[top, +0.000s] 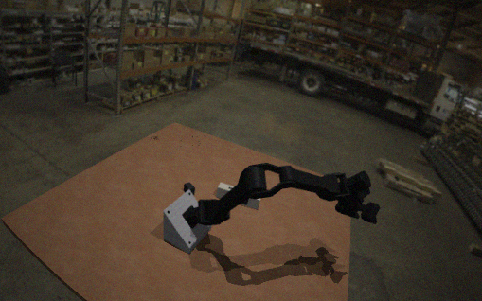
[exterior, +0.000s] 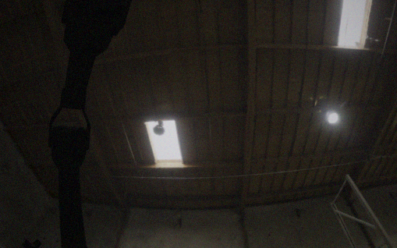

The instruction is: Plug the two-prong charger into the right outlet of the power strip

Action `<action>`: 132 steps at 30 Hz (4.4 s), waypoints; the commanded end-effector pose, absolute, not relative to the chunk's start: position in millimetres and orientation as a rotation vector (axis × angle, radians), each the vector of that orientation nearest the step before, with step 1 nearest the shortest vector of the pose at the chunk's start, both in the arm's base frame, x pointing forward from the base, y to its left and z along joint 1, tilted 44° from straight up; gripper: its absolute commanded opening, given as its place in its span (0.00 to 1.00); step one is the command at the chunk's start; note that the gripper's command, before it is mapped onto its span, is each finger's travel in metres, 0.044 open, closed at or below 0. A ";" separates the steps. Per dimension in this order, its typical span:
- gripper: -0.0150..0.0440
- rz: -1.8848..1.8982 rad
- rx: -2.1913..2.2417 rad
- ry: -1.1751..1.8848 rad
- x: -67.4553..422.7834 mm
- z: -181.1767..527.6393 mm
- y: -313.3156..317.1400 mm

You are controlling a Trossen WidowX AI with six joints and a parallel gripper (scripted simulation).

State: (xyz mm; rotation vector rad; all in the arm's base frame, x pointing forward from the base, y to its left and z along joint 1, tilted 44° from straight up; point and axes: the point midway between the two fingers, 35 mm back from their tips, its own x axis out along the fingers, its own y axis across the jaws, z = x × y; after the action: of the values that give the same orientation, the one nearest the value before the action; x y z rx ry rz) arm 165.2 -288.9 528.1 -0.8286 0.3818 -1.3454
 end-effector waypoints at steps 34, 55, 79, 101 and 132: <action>1.00 -0.665 -0.682 0.732 373.8 312.5 -223.2; 1.00 -0.352 -0.654 0.949 426.5 189.9 -120.1; 1.00 -0.027 -0.778 1.262 409.4 61.0 4.0; 1.00 0.178 -1.006 1.538 334.1 -31.5 84.4; 1.00 0.263 -1.445 1.811 217.7 -85.1 115.5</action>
State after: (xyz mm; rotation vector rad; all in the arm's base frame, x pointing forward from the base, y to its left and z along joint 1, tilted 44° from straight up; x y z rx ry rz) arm 226.1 119.6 -82.0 -1.4122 1.7848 0.2719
